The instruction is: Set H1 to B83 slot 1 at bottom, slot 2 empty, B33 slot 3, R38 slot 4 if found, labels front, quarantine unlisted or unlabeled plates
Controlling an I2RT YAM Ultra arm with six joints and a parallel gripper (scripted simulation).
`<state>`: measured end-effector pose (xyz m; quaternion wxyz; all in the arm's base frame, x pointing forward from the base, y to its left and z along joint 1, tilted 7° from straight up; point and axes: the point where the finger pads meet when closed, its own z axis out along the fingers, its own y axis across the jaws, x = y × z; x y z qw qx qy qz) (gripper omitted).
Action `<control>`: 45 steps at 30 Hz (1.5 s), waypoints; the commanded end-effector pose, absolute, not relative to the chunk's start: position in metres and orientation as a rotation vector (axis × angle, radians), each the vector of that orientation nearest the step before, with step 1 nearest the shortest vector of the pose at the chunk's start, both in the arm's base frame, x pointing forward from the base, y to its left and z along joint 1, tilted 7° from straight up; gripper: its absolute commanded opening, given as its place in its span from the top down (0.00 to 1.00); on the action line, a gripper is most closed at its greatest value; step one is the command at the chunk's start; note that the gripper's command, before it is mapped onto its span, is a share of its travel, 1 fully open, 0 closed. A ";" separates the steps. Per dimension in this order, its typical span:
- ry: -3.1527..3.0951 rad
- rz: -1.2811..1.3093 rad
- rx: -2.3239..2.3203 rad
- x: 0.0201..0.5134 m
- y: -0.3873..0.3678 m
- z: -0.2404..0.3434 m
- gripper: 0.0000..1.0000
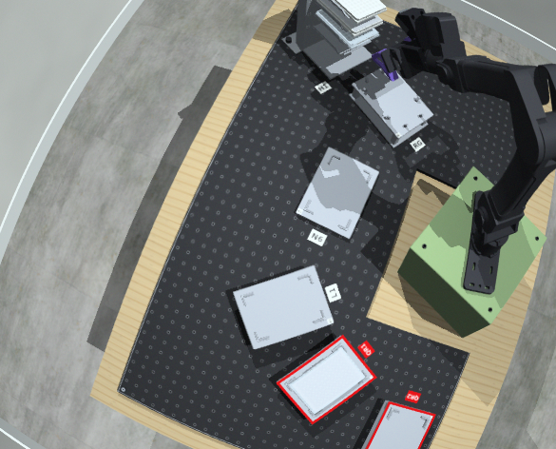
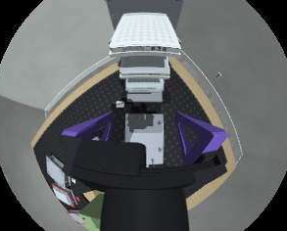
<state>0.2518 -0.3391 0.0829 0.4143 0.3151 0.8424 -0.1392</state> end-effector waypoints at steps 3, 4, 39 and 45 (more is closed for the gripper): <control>2.098 -0.363 0.778 0.266 -0.350 0.093 0.00; 2.097 -0.364 0.778 0.267 -0.352 0.093 0.00; 2.099 -0.364 0.781 0.261 -0.349 0.092 0.00; 2.099 -0.364 0.781 0.261 -0.349 0.092 0.00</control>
